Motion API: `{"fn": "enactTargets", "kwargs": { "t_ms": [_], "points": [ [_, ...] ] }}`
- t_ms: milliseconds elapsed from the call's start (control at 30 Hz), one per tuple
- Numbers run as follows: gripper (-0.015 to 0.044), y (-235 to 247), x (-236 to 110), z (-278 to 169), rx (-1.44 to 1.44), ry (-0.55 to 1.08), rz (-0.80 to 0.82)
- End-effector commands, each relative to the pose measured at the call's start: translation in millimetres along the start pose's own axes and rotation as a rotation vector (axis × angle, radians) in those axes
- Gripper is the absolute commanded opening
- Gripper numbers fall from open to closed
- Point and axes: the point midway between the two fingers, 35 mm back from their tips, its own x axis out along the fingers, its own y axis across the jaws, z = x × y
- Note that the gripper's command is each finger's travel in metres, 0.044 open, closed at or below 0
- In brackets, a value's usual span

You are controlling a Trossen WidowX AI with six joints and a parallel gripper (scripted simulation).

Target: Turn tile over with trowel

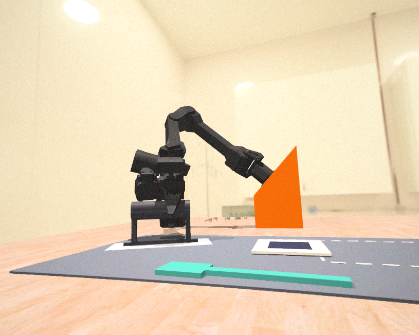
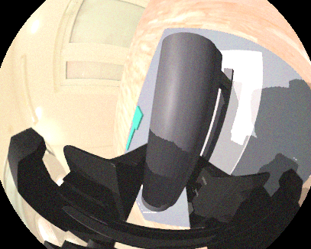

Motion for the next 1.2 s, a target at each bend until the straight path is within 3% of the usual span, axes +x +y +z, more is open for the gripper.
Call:
{"fn": "enactTargets", "kwargs": {
  "t_ms": [0, 267, 433, 1167],
  "points": [
    [0.0, 3.8, -2.4, 1.2, 0.001, -0.004, -0.001],
    [0.0, 43.2, -35.3, 0.5, 0.002, 0.001, 0.002],
    [0.0, 46.3, -38.4, 0.2, 0.002, 0.001, 0.002],
    [0.0, 66.8, 10.0, -53.6, 0.126, -0.281, -0.033]
  ]
}}
